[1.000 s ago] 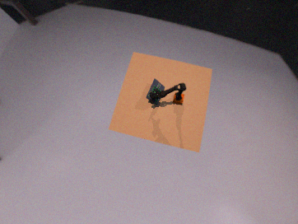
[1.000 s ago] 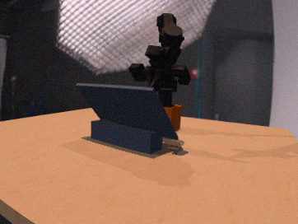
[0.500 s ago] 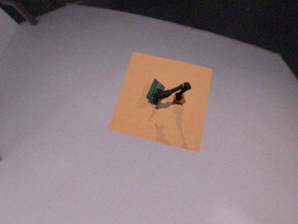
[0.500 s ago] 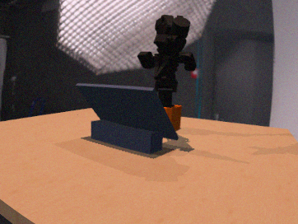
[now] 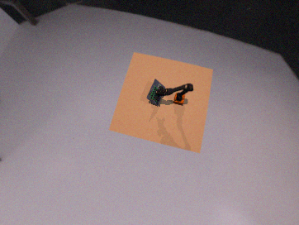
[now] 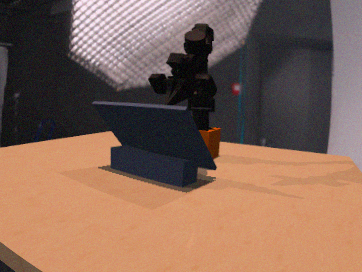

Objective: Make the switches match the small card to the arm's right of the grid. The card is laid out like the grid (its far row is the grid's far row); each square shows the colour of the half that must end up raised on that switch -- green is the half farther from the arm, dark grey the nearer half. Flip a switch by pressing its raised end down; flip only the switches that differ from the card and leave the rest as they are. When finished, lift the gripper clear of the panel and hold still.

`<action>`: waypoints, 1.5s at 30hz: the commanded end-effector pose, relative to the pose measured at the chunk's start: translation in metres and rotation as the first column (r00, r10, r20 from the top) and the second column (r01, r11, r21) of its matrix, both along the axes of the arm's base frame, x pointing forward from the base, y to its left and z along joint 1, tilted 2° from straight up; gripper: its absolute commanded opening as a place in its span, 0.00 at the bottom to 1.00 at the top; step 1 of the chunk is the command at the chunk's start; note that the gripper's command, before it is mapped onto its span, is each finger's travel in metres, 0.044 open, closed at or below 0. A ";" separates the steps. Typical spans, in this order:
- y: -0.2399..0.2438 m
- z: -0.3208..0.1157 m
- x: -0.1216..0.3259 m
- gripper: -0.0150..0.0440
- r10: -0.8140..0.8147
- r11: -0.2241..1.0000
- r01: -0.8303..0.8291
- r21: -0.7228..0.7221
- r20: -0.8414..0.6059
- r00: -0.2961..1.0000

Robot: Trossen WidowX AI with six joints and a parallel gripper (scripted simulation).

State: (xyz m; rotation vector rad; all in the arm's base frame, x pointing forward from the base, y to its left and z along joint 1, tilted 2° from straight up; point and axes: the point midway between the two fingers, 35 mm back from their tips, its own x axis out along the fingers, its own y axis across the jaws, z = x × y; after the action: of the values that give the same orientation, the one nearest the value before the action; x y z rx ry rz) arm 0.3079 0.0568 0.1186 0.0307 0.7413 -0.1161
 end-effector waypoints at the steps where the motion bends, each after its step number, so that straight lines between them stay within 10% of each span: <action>1: -0.001 -0.008 0.003 0.25 0.008 1.000 -0.008 -0.002 -0.003 1.000; 45: -0.003 -0.025 0.020 0.25 0.008 1.000 -0.008 -0.003 -0.002 1.000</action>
State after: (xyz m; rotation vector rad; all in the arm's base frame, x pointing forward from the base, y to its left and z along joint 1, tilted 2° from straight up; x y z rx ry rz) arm 0.3280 0.0530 0.0943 0.0270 0.7401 -0.1160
